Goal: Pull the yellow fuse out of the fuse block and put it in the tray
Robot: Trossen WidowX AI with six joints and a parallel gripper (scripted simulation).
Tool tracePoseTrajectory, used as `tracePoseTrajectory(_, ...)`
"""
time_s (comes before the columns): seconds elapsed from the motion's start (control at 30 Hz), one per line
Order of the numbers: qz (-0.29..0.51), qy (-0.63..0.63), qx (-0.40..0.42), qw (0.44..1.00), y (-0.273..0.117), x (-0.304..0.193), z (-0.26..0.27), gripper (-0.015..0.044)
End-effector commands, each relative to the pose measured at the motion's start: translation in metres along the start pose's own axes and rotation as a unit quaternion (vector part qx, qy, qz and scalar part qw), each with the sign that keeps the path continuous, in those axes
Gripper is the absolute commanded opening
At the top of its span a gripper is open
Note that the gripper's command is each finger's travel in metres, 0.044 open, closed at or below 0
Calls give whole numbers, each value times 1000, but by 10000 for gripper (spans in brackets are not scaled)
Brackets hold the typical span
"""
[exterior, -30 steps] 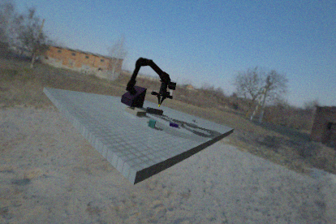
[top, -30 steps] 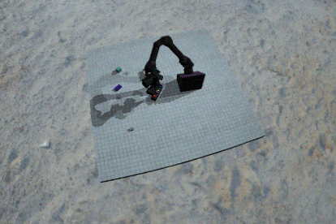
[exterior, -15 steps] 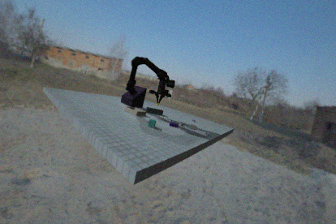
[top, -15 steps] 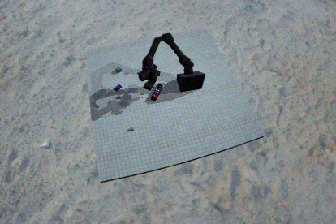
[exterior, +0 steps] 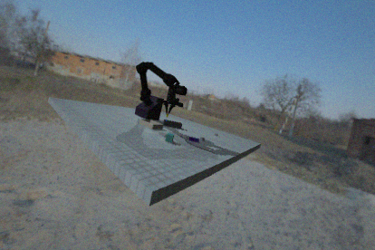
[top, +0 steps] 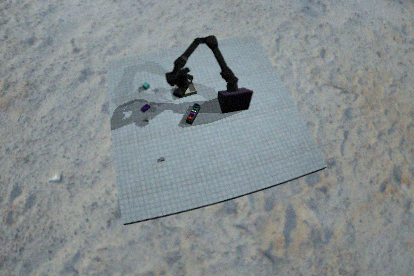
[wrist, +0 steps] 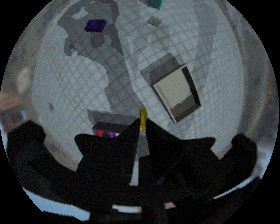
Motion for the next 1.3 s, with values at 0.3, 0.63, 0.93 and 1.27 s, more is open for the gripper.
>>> tracePoseTrajectory(0.3, -7, -3, -17, 1000, -1, 28, -88, 0)
tracePoseTrajectory(0.63, -8, -3, -20, 1000, 3, 30, -98, 0)
tracePoseTrajectory(0.93, -8, -3, -20, 1000, 17, 30, -98, 0)
tracePoseTrajectory(1.27, -8, -3, -20, 1000, 33, 30, -99, 0)
Point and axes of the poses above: the point midway between the two fingers, 35 mm back from their tips, its own y axis out along the fingers, its own z axis across the jaws, x = y × z, the point moved 6 cm from there along -y, back along the fingers, and after that the axes turned 3 degrees about -y, right-handed, at the moved point
